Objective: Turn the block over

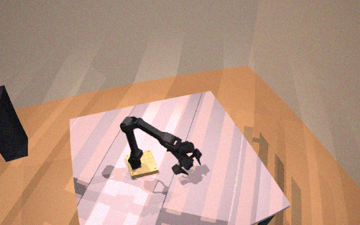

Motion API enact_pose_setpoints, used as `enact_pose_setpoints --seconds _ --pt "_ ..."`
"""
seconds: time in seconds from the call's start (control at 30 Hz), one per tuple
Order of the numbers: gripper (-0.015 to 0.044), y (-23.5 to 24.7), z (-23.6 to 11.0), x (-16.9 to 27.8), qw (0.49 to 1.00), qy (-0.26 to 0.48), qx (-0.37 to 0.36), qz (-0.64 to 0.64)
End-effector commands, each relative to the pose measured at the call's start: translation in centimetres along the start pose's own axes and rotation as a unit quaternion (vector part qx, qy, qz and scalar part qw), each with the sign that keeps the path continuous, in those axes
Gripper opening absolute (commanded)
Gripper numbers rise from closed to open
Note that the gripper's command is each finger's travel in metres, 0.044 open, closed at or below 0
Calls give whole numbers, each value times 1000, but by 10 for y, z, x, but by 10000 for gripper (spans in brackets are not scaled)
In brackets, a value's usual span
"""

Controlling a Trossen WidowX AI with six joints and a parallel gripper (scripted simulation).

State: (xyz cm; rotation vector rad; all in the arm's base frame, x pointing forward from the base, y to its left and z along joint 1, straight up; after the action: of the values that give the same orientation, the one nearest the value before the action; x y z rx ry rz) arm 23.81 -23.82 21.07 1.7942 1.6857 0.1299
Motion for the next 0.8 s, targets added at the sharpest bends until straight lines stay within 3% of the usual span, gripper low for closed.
enact_pose_setpoints --seconds 0.0,0.2,0.47,0.67,0.77 --pt "440 31 11 45 989 71 18 -131" --pt "440 68 19 136 905 194 44 -375" --pt "440 82 -1 257 689 315 56 -650" --pt "440 80 0 261 683 318 56 -656" --pt "440 67 20 270 683 318 56 -656"
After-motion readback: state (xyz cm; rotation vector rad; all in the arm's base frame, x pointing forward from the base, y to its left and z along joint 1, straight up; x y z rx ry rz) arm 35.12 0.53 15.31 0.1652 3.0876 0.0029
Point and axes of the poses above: the point midway between the two fingers, 35 mm back from their tips, its own z axis out along the fingers, its own y axis across the jaws, x = y × z, the point moved 5 cm from there along -z, back along the fingers
